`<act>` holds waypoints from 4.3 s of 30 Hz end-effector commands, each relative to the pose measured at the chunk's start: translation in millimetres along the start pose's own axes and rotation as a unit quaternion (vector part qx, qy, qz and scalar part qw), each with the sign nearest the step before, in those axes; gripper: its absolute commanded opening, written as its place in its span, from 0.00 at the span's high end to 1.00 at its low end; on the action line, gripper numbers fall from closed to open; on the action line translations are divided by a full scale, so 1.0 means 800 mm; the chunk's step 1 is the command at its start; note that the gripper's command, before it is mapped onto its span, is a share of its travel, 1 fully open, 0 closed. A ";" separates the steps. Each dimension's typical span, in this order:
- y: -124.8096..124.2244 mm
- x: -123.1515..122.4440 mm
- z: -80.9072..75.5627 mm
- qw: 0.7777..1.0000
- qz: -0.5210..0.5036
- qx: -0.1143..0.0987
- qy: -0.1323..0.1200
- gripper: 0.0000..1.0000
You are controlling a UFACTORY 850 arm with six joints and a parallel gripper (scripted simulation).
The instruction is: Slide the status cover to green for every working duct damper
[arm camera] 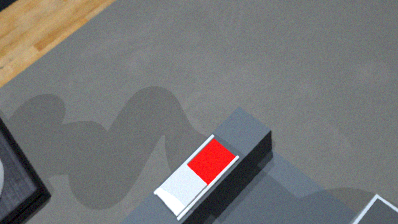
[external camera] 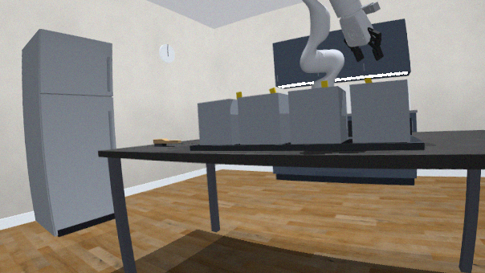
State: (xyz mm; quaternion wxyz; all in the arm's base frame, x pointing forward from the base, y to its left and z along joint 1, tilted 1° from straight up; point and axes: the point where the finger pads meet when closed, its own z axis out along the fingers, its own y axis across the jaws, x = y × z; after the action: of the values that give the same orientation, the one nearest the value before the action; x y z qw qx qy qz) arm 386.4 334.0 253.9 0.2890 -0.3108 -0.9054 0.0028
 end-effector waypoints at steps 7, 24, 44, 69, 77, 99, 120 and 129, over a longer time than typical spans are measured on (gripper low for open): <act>0.001 0.000 -0.001 1.000 -0.001 -0.001 0.000 0.00; -0.010 -0.047 -0.025 0.999 -0.036 -0.020 -0.019 0.00; -0.097 -0.236 -0.114 0.976 -0.174 -0.064 -0.116 0.00; -0.284 -0.429 -0.200 0.914 -0.323 -0.031 -0.242 0.00; -0.356 -0.476 -0.219 0.891 -0.363 -0.003 -0.273 0.00; -0.396 -0.497 -0.227 0.878 -0.383 0.014 -0.287 0.61; -0.396 -0.497 -0.227 0.878 -0.383 0.014 -0.287 0.61; -0.396 -0.497 -0.227 0.878 -0.383 0.014 -0.287 0.61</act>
State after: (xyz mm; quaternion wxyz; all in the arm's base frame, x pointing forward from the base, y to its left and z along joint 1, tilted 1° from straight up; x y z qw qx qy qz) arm 557.5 -177.3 255.2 0.0003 0.0790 -0.9969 -0.0067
